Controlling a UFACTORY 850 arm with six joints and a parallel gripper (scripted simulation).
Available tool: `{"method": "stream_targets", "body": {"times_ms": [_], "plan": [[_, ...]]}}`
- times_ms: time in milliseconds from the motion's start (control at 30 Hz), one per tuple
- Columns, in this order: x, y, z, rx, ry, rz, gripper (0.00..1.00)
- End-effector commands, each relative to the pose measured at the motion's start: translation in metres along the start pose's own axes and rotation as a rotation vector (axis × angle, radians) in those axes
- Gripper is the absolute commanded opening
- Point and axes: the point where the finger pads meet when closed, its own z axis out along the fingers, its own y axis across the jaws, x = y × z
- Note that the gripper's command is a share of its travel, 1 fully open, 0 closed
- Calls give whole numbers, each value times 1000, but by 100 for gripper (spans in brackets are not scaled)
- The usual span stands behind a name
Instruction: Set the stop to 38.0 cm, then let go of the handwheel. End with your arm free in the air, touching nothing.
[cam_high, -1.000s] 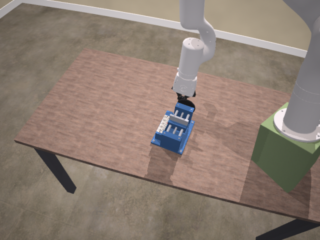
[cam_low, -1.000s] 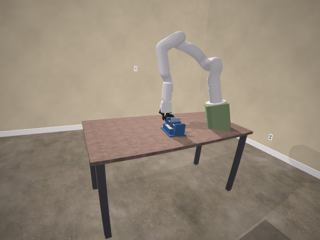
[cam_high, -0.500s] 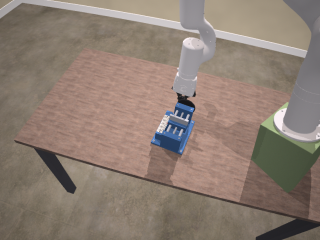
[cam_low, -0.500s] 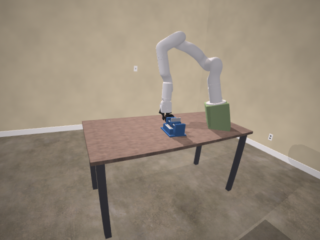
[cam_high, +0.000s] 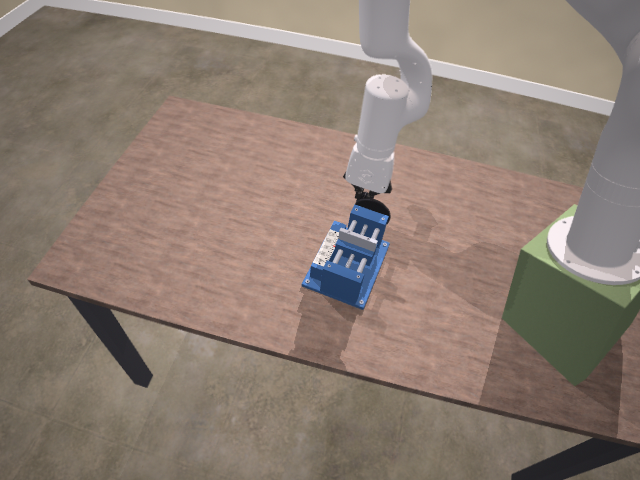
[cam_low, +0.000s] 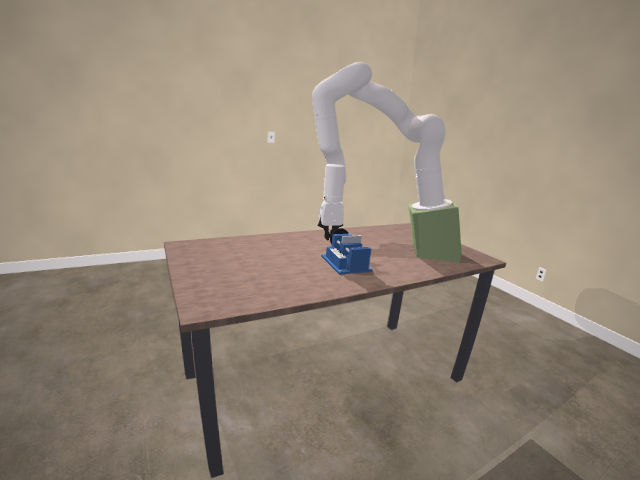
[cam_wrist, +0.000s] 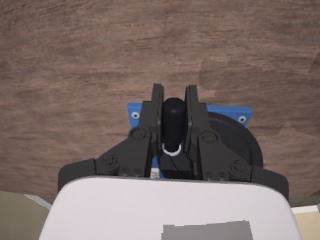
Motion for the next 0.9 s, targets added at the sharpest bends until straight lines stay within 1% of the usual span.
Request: {"method": "stream_targets", "body": {"times_ms": [0, 867], "plan": [[0, 0, -1, 0, 0, 0, 6], [0, 0, -5, 0, 0, 0, 6]]}}
